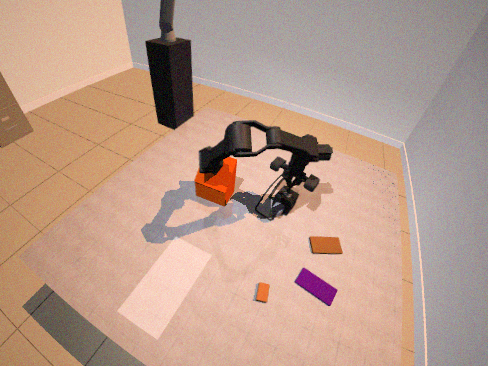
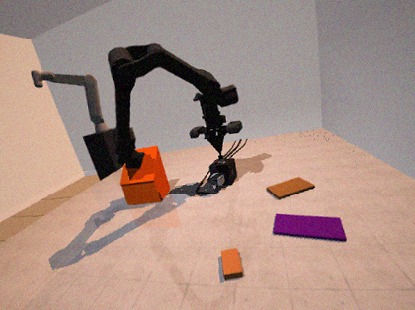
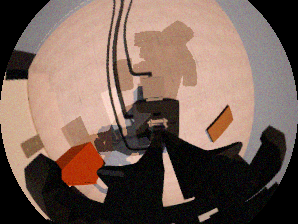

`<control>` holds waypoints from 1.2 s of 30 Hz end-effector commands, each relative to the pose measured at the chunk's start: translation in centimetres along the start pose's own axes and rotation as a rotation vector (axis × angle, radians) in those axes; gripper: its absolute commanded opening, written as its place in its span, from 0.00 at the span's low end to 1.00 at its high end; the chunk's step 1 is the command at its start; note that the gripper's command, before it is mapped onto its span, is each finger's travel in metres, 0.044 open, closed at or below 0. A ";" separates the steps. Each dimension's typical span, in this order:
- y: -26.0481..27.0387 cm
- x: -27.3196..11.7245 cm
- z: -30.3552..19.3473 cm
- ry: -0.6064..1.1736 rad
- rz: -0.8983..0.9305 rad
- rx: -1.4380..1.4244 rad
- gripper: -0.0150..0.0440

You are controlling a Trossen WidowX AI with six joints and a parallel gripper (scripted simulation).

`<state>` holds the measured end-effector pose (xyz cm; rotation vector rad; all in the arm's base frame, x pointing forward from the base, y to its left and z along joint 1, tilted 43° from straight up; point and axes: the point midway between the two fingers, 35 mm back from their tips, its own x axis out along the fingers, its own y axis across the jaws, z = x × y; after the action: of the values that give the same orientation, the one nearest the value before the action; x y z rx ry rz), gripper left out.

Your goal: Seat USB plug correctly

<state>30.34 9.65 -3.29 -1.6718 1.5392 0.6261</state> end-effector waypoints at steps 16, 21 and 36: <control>0.0 0.2 0.0 -0.001 0.000 -0.004 0.25; 0.0 0.3 0.0 -0.001 0.000 -0.004 0.25; 0.0 0.5 0.0 -0.001 0.000 -0.004 0.25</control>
<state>30.38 9.38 -3.63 -1.6700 1.5395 0.6279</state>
